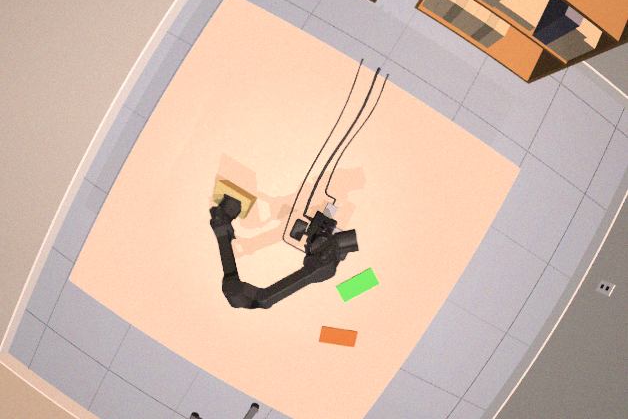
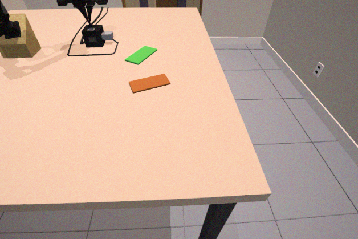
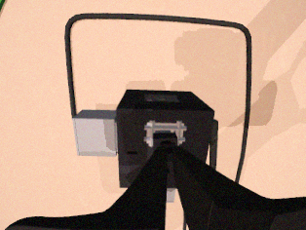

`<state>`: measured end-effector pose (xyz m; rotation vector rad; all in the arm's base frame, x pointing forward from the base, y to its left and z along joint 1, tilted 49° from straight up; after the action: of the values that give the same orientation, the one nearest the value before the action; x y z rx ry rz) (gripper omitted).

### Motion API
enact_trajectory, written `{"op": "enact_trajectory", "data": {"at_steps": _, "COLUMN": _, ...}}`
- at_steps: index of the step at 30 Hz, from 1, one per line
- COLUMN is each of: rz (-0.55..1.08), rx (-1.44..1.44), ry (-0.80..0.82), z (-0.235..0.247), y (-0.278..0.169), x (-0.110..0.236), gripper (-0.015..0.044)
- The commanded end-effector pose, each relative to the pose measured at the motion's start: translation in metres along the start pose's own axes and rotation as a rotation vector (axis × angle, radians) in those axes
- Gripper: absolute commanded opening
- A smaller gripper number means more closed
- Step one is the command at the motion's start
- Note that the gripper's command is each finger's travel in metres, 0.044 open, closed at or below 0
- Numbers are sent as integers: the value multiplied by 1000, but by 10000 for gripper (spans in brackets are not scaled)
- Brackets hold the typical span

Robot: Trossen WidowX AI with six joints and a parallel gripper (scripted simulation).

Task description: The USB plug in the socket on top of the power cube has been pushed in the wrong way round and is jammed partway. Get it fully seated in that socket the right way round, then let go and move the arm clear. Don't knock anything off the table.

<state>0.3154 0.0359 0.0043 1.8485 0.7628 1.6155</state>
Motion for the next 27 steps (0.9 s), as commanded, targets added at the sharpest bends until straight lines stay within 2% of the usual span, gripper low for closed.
{"op": "enact_trajectory", "data": {"at_steps": 1, "rz": 4, "rx": -4, "ry": 3, "z": 1, "y": -1, "x": 4, "gripper": 0}}
{"op": "enact_trajectory", "data": {"at_steps": 27, "rz": 5, "rx": -4, "ry": 3, "z": 0, "y": -1, "x": 22, "gripper": 0}}
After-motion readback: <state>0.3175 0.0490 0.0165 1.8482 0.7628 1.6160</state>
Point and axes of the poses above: the point midway between the two fingers, 35 mm back from their tips, its own x axis back along the fingers, its own z axis across the jaws, y = z × x, the point moved 2 cm from there along x, back along the fingers, and after that the axes turned 5 degrees about x, right-handed, at the moved point
